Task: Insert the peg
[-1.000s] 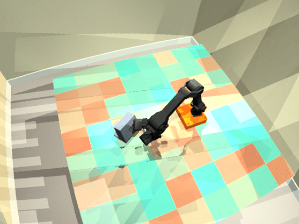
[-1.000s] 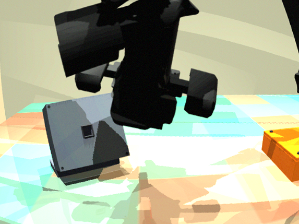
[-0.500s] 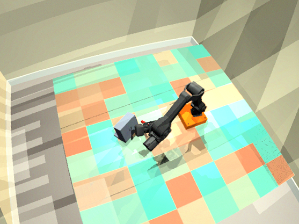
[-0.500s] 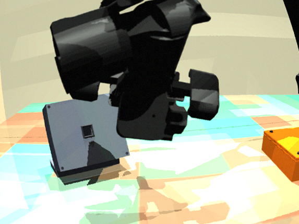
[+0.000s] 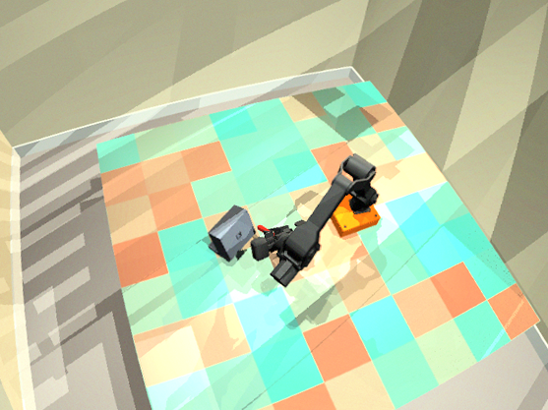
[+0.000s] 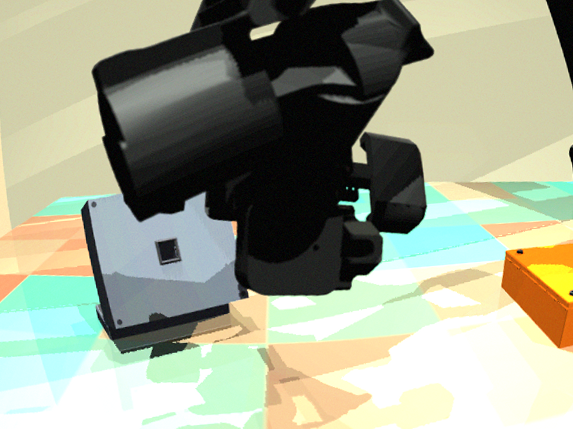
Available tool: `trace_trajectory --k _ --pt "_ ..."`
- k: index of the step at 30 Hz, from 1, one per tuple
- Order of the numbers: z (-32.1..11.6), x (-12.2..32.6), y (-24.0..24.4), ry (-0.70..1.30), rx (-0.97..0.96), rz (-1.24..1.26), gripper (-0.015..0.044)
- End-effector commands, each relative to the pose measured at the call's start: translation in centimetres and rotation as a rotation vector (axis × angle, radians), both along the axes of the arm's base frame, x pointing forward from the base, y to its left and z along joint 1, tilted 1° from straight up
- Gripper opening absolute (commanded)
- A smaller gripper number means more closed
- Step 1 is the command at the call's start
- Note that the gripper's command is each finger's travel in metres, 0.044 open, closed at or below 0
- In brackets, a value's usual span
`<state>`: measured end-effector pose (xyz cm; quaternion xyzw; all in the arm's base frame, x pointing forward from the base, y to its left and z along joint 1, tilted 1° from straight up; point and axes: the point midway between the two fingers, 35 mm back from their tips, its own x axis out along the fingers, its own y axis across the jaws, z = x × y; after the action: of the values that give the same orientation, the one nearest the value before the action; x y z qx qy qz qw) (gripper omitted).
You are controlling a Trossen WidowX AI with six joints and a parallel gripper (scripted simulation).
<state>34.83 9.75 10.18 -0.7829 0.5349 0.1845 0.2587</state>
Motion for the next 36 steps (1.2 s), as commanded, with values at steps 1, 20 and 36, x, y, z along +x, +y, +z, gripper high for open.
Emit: trace_trajectory --k 1,20,36 --pt "-0.3 0.0 0.7 0.017 -0.044 0.043 0.0" --pt "0.0 -0.2 3.7 0.025 -0.177 0.198 0.0" --pt "0.1 -0.4 5.8 0.025 -0.27 0.304 0.0"
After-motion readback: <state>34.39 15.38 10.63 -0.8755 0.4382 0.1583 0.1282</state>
